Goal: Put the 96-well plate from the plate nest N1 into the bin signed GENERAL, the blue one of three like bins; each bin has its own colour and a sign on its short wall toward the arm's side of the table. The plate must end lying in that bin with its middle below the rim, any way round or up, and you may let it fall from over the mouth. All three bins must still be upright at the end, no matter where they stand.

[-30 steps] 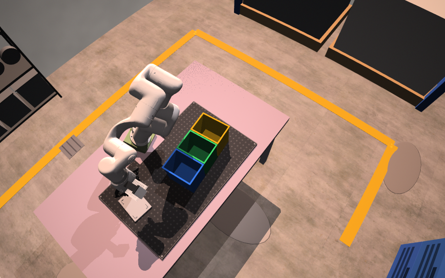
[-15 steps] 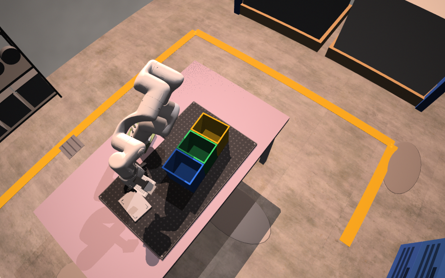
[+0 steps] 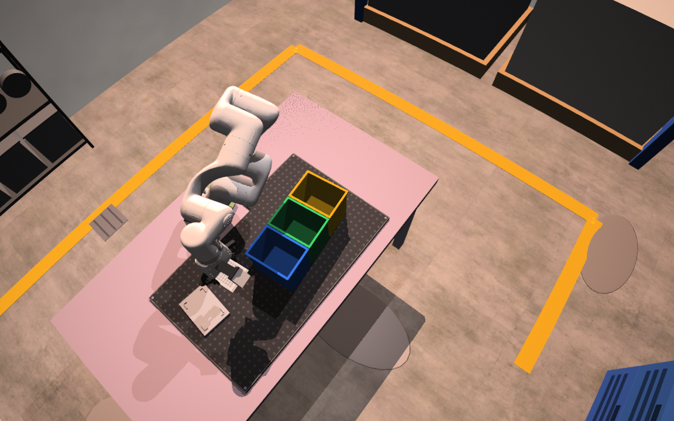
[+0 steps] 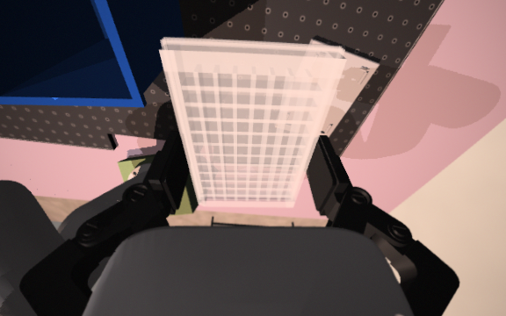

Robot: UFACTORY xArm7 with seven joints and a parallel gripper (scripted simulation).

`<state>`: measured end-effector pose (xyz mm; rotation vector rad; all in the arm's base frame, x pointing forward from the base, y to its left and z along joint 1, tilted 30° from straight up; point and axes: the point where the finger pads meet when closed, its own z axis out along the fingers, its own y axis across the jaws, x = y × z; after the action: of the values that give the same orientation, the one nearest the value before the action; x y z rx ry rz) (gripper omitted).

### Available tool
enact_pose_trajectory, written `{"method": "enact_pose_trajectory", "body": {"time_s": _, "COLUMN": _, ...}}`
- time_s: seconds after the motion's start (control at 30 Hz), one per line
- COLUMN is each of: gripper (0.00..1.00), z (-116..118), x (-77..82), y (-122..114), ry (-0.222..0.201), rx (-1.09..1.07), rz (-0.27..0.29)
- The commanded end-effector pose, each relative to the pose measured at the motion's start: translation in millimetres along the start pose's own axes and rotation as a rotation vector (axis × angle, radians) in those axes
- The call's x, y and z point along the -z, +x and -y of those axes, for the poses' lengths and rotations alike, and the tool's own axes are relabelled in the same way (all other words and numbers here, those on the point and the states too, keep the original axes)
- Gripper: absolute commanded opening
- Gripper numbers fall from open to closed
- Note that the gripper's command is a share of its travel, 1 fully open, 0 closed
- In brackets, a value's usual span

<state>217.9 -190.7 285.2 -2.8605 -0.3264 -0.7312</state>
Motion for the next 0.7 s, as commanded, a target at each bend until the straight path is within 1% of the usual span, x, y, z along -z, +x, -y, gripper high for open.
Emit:
{"method": "enact_pose_trajectory", "body": {"time_s": 0.0, "gripper": 0.0, "z": 14, "x": 1.2, "y": 9, "ry": -0.004, "rx": 0.0, "rz": -0.002}}
{"method": "enact_pose_trajectory", "body": {"time_s": 0.07, "gripper": 0.0, "z": 19, "x": 1.0, "y": 12, "ry": -0.004, "rx": 0.0, "rz": -0.002}}
{"method": "enact_pose_trajectory", "body": {"time_s": 0.13, "gripper": 0.0, "z": 19, "x": 1.0, "y": 12, "ry": -0.004, "rx": 0.0, "rz": -0.002}}
{"method": "enact_pose_trajectory", "body": {"time_s": 0.63, "gripper": 0.0, "z": 63, "x": -0.5, "y": 36, "ry": -0.003, "rx": 0.0, "rz": -0.002}}
{"method": "enact_pose_trajectory", "body": {"time_s": 0.67, "gripper": 0.0, "z": 63, "x": -0.5, "y": 36, "ry": -0.003, "rx": 0.0, "rz": -0.002}}
